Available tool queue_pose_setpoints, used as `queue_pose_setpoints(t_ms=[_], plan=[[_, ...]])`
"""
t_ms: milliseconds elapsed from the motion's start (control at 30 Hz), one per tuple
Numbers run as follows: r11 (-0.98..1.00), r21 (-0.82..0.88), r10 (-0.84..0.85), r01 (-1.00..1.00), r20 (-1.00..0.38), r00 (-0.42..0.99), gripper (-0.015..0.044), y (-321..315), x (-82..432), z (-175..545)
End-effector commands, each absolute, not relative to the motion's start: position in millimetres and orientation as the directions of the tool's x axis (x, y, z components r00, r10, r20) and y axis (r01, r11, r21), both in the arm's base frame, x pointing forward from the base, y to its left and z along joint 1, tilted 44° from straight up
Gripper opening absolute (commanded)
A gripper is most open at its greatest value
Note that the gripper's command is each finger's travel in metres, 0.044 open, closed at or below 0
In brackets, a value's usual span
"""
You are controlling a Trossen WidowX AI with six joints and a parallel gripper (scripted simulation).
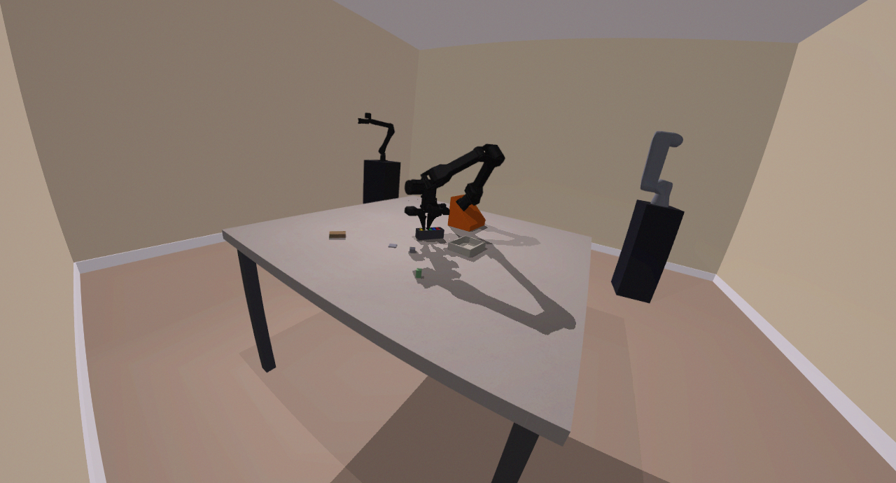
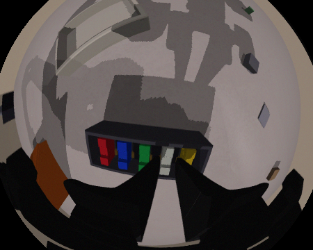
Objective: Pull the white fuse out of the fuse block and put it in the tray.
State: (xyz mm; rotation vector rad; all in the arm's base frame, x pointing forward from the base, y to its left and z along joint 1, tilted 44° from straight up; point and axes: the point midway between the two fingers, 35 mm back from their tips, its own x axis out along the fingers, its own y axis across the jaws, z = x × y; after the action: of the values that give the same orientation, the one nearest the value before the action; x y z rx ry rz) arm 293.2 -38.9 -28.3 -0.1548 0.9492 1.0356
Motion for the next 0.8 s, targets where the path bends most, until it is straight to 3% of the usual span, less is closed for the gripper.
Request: queue_pose_setpoints(t_ms=[0,467,767], plan=[[0.540,0.314,0.665,-0.781,-0.728,0.167,0.0074,-36.4,292.6,-30.2],[0.537,0.308,0.662,-0.785,-0.731,0.166,0.0001,-37.6,292.9,-29.6],[0.537,0.309,0.662,-0.785,-0.731,0.166,0.0000,-39.4,292.6,-27.7]])
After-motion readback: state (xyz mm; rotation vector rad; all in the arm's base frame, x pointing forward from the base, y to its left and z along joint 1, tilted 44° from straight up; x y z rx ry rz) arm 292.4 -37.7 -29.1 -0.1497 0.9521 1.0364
